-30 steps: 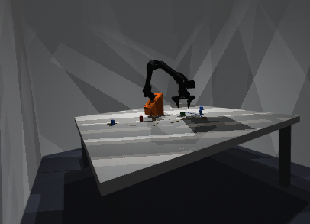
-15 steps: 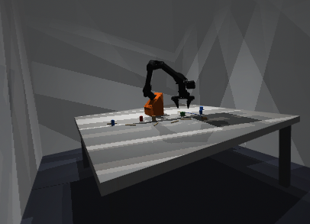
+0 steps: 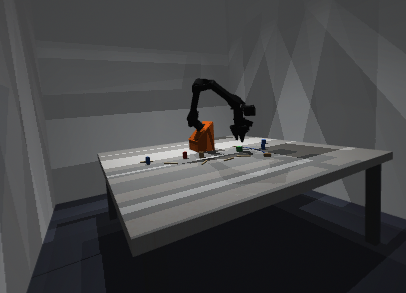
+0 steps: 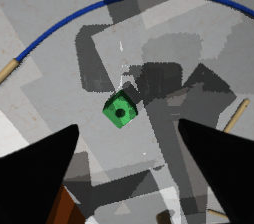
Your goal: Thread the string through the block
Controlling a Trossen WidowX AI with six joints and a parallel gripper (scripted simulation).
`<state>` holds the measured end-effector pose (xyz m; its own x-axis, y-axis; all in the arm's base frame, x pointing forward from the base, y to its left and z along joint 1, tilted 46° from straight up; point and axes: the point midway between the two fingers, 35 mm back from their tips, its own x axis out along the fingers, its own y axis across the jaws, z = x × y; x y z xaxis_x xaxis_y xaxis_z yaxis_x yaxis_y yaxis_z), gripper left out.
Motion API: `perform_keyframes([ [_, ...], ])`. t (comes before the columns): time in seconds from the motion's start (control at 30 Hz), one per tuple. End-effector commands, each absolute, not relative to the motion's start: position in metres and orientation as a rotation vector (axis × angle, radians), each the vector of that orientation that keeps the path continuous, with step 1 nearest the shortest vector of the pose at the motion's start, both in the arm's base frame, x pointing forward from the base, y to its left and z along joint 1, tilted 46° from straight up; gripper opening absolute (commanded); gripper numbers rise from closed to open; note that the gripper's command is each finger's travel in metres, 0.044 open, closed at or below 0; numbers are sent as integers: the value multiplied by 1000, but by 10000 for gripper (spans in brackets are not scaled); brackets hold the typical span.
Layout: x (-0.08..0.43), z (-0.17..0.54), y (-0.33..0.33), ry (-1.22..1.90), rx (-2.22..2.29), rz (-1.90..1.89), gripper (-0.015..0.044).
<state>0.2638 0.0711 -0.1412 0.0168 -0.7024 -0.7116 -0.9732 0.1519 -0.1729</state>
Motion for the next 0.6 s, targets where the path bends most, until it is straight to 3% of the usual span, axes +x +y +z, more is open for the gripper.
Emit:
perform_keyframes([
  [0.0, 261, -137, 74, 1635, -1005, -222, 440],
  [0.57, 258, -134, 77, 1351, -383, -803, 440],
])
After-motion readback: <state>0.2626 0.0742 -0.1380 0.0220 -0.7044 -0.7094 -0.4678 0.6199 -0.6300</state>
